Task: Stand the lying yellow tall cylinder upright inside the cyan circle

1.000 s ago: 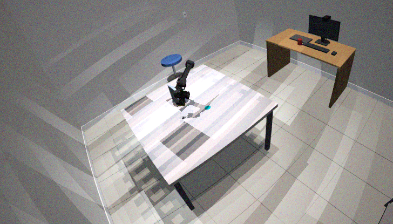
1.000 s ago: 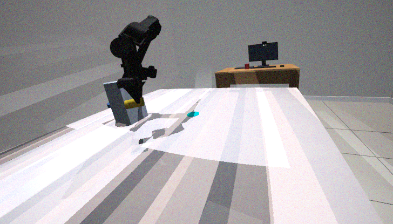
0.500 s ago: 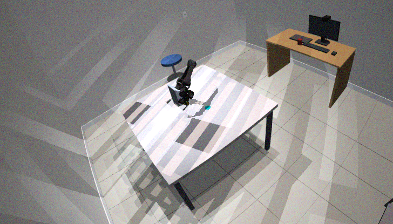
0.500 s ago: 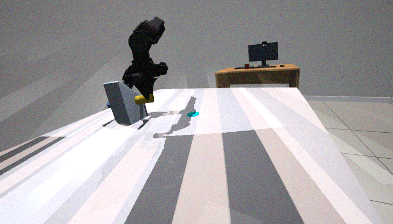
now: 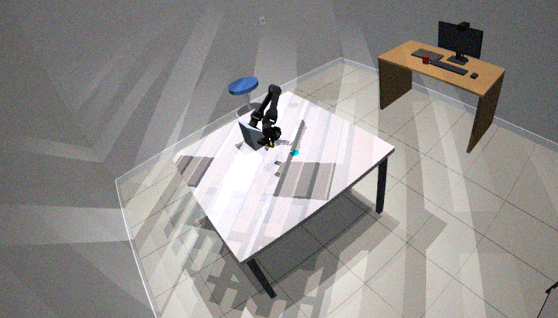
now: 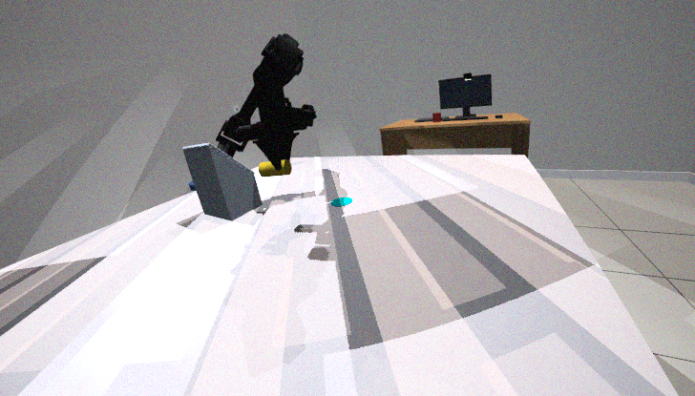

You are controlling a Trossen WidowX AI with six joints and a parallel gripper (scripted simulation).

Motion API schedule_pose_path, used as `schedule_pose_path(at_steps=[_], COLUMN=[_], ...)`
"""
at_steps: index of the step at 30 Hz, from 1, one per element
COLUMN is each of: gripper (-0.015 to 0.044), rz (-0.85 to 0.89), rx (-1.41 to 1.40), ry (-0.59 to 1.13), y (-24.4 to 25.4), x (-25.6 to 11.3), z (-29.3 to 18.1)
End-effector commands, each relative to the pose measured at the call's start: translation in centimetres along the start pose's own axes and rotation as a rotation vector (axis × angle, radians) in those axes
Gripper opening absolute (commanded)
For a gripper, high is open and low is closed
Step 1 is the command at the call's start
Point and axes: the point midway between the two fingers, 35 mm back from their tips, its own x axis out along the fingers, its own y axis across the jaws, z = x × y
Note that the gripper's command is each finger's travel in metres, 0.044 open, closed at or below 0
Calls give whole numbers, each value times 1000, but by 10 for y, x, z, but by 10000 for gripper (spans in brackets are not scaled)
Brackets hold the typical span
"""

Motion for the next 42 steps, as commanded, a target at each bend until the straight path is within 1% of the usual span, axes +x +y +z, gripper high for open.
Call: schedule_pose_path(at_steps=[1, 22, 42], gripper=[105, 105, 105], rz=[-4, 11, 40], rx=[42, 345, 632], ry=[-8, -12, -3], y=[8, 59, 116], x=[-3, -8, -10], z=[9, 47, 74])
